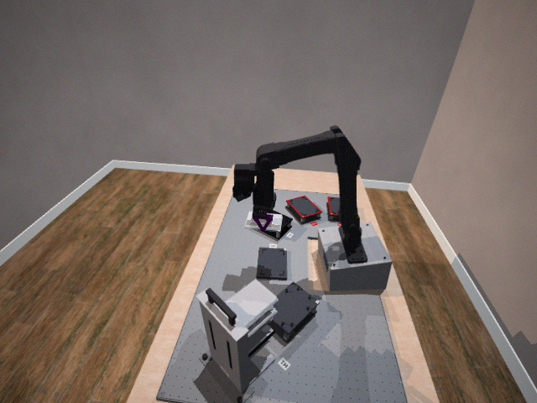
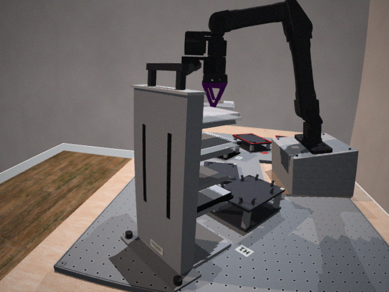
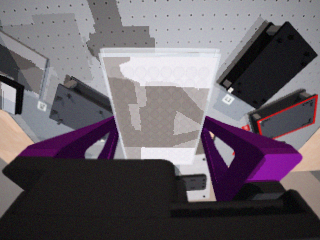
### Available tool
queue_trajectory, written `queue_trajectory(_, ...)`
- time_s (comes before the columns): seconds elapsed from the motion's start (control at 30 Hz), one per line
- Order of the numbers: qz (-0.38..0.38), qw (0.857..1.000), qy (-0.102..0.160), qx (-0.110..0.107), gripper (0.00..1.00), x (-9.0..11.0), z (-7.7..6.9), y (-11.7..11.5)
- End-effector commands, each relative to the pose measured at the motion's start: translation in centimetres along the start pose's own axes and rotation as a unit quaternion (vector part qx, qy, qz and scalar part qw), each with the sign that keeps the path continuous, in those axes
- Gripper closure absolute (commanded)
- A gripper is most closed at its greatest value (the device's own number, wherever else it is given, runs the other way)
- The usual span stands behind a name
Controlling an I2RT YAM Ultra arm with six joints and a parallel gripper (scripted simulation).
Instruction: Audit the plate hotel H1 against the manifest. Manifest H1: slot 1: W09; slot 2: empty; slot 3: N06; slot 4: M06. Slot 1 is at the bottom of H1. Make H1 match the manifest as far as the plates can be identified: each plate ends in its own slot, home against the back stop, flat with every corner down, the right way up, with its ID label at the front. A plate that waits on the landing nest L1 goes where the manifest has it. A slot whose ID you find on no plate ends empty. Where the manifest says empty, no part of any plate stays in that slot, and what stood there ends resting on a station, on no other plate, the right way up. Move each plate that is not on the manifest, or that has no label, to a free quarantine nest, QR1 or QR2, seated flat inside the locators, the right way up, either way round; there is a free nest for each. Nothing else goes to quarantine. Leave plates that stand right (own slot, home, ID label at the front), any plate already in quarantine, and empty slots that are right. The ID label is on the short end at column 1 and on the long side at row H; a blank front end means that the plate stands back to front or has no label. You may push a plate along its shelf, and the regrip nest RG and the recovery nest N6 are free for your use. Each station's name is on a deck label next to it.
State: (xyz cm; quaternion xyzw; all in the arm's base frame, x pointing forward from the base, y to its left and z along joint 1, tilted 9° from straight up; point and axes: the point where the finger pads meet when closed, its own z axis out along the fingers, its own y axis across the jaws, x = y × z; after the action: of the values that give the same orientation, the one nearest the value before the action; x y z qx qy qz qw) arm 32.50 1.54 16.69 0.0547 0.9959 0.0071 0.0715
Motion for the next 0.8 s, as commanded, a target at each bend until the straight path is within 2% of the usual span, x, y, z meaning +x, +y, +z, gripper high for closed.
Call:
queue_trajectory(0.0,0.016,1.0,-0.013,-0.004,0.14,-0.4,-0.8,-0.4)
queue_trajectory(0.77,0.016,1.0,-0.013,-0.002,0.14,-2.1,-0.8,-7.2)
